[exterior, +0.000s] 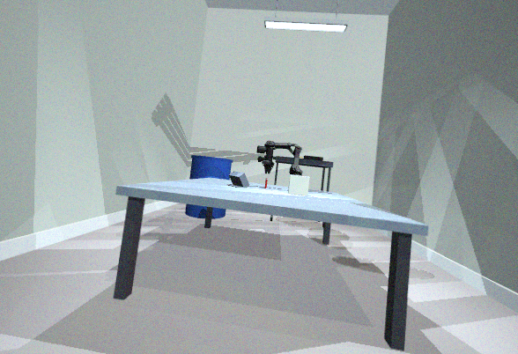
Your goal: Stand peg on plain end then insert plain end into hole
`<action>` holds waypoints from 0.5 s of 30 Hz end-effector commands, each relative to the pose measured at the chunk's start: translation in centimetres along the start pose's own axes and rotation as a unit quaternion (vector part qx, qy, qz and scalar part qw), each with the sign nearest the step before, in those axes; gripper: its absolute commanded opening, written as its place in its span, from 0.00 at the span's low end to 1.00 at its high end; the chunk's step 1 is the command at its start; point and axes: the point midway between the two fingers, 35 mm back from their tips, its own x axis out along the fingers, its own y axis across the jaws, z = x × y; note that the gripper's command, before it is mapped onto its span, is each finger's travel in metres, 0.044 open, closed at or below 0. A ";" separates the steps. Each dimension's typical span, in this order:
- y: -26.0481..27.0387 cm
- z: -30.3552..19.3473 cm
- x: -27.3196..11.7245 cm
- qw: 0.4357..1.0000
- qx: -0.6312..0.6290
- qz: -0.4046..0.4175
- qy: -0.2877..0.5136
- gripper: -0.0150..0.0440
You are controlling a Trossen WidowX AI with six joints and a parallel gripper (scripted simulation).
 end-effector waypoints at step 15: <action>-0.1 0.0 0.3 0.972 0.235 -0.001 -0.001 1.00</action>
